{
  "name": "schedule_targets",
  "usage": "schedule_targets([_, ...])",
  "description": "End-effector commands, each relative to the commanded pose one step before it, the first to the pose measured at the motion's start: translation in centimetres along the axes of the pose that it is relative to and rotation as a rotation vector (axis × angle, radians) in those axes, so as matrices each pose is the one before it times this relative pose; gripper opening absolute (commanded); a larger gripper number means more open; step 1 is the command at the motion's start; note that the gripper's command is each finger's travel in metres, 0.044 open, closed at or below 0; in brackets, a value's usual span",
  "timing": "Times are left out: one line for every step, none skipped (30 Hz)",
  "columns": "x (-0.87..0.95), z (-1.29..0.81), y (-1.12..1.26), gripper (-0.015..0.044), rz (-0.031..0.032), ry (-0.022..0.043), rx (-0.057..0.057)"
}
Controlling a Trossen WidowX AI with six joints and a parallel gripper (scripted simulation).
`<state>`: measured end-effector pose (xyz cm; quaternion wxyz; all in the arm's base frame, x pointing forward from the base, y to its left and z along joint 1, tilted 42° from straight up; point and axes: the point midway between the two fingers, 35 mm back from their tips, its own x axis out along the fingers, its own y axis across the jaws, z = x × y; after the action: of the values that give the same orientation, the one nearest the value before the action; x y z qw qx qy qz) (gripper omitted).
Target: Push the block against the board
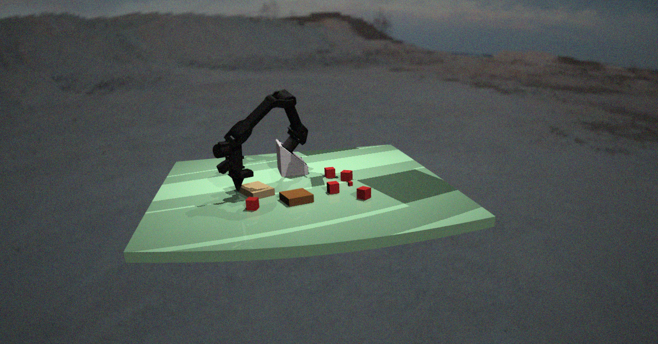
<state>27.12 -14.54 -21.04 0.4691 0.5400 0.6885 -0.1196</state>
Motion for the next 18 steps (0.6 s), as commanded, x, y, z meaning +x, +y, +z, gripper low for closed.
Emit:
schedule_targets([0.692, -1.230, -0.101, 0.0000, -0.00391, 0.02748, 0.0102])
schedule_targets([0.002, -0.111, 0.012, 0.0000, 0.00001, 0.00009, 0.0000])
schedule_targets([0.002, -0.113, 0.013, 0.0000, 0.00001, 0.00009, 0.0000])
schedule_targets([0.002, -0.113, 0.014, 0.0000, 0.00001, 0.00009, 0.0000])
schedule_targets([0.002, -0.112, 0.014, 0.0000, 0.00001, 0.00009, 0.0000])
schedule_targets([0.002, -0.112, 0.014, 0.0000, 0.00001, 0.00009, 0.0000])
schedule_targets([0.002, -0.112, 0.015, 0.0000, 0.00001, 0.00009, 0.0000])
schedule_targets([0.002, -0.112, 0.015, 0.0000, 0.00001, 0.00009, 0.0000])
schedule_targets([0.002, -0.112, 0.015, 0.0000, 0.00001, 0.00009, 0.0000])
schedule_targets([0.002, -0.112, 0.016, 0.0000, 0.00001, 0.00009, 0.0000])
schedule_targets([0.002, -0.112, 0.016, 0.0000, 0.00001, 0.00009, 0.0000])
schedule_targets([0.002, -0.113, 0.017, 0.0000, 0.00001, 0.00009, 0.0000])
schedule_targets([0.002, -0.112, 0.017, 0.0000, 0.00001, 0.00009, 0.0000])
schedule_targets([0.002, -0.112, 0.017, 0.0000, 0.00001, 0.00009, 0.0000])
schedule_targets([0.002, -0.112, 0.018, 0.0000, 0.00001, 0.00009, 0.0000])
schedule_targets([0.002, -0.114, 0.018, 0.0000, 0.00001, 0.00009, 0.0000])
schedule_targets([0.002, -0.115, 0.019, 0.0000, 0.00001, 0.00009, 0.0000])
schedule_targets([0.002, -0.114, 0.019, 0.0000, 0.00001, 0.00009, 0.0000])
